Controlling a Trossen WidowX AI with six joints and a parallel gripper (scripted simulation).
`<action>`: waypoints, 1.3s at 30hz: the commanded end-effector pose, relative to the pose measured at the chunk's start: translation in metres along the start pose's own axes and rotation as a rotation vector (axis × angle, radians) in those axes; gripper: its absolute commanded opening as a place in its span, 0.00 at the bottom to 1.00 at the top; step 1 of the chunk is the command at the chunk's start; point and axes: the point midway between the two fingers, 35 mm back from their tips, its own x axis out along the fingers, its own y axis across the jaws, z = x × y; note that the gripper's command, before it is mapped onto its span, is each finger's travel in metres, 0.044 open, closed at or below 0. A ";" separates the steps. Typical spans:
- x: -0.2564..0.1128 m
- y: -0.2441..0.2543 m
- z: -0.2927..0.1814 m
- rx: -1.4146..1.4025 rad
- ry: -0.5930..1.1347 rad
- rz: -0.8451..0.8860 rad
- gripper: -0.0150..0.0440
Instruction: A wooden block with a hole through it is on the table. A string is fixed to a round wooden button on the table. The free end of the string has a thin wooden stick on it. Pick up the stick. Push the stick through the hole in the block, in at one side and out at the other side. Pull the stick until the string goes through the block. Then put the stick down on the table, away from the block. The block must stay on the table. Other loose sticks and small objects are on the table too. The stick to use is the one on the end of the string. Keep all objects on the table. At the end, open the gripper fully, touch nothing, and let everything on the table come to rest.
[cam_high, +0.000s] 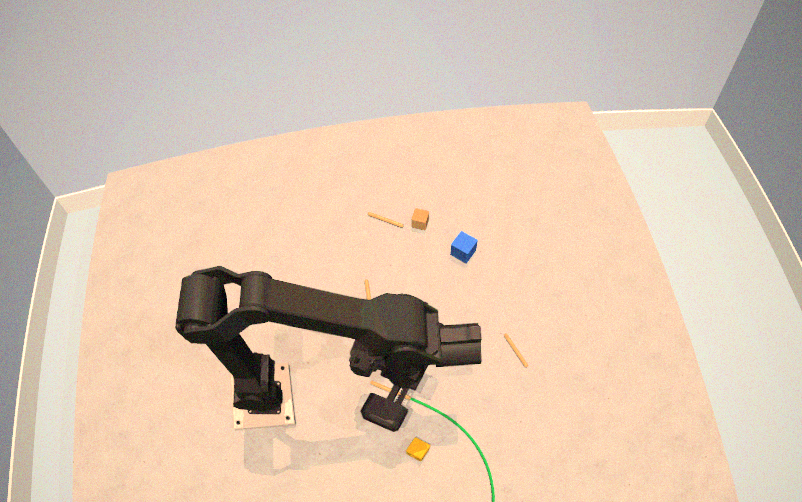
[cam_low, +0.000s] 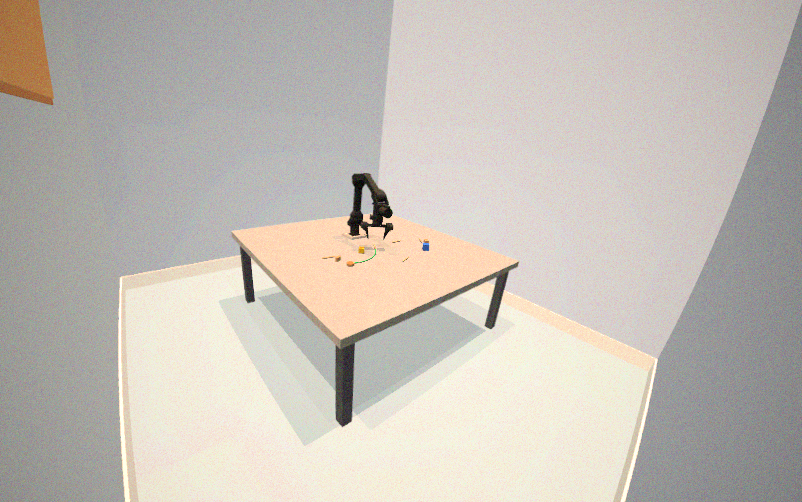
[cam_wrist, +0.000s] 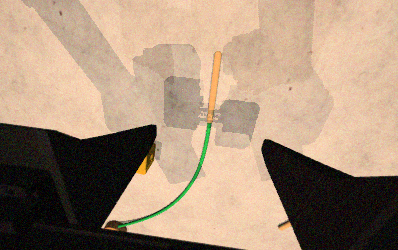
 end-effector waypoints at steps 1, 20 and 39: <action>-0.001 -0.001 0.001 -0.021 0.005 -0.006 0.96; -0.001 -0.001 0.001 -0.021 0.005 -0.006 0.46; 0.028 -0.002 -0.001 -0.021 0.006 -0.006 0.46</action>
